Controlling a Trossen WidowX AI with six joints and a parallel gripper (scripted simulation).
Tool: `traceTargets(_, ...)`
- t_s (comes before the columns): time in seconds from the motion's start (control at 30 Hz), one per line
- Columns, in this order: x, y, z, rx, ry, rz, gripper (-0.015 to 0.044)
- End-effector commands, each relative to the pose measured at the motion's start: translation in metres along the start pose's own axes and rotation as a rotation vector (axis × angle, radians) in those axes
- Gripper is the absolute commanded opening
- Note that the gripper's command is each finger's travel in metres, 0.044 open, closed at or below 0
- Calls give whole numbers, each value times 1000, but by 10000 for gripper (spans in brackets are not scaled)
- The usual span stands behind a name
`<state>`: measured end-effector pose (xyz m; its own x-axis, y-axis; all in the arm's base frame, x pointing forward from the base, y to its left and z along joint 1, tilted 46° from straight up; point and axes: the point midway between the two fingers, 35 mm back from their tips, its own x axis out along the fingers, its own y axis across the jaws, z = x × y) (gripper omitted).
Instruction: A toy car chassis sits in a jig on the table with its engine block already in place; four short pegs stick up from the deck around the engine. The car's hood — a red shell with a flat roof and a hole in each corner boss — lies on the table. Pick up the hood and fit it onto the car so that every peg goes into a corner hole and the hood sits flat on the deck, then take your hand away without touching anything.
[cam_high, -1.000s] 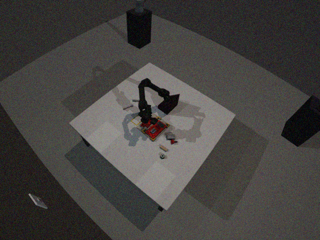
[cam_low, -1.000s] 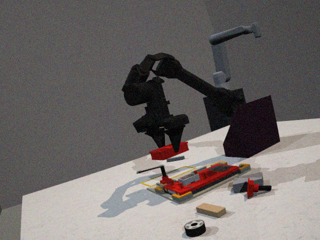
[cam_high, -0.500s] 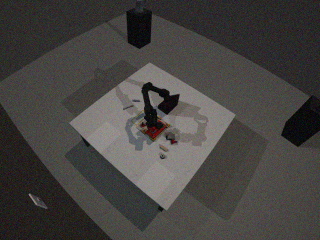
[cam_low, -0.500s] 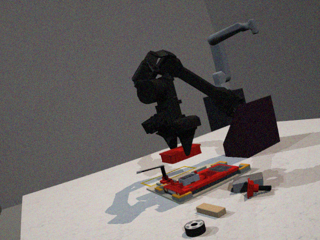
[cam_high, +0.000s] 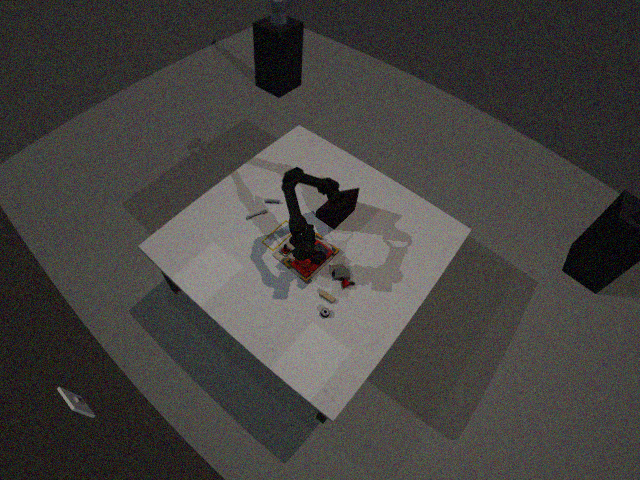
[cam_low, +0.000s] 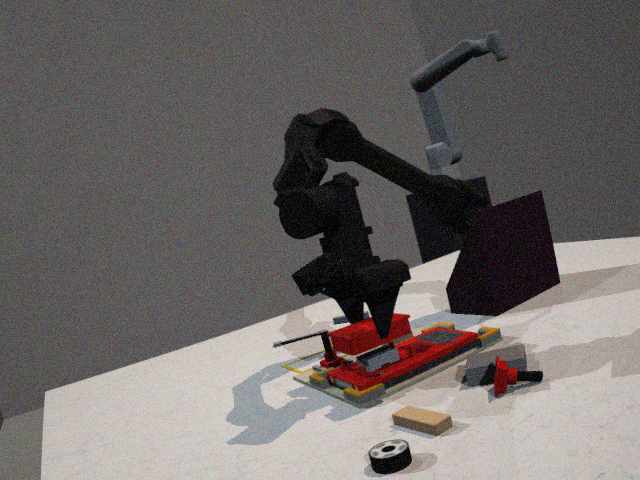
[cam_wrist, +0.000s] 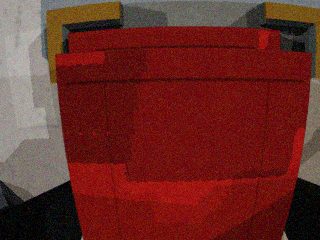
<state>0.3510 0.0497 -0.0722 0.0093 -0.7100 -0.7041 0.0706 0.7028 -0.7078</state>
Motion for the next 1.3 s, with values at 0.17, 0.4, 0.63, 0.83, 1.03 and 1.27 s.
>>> traceTargets(0.17,12,1,-2,-10,1,-7,0)
traceTargets(0.4,13,1,-2,-10,1,-7,0)
traceTargets(0.63,16,1,-2,-10,1,-7,0)
traceTargets(0.83,19,1,-2,-10,1,-7,0)
traceTargets(1.03,22,1,-2,-10,1,-7,0)
traceTargets(1.27,25,1,-2,-10,1,-7,0)
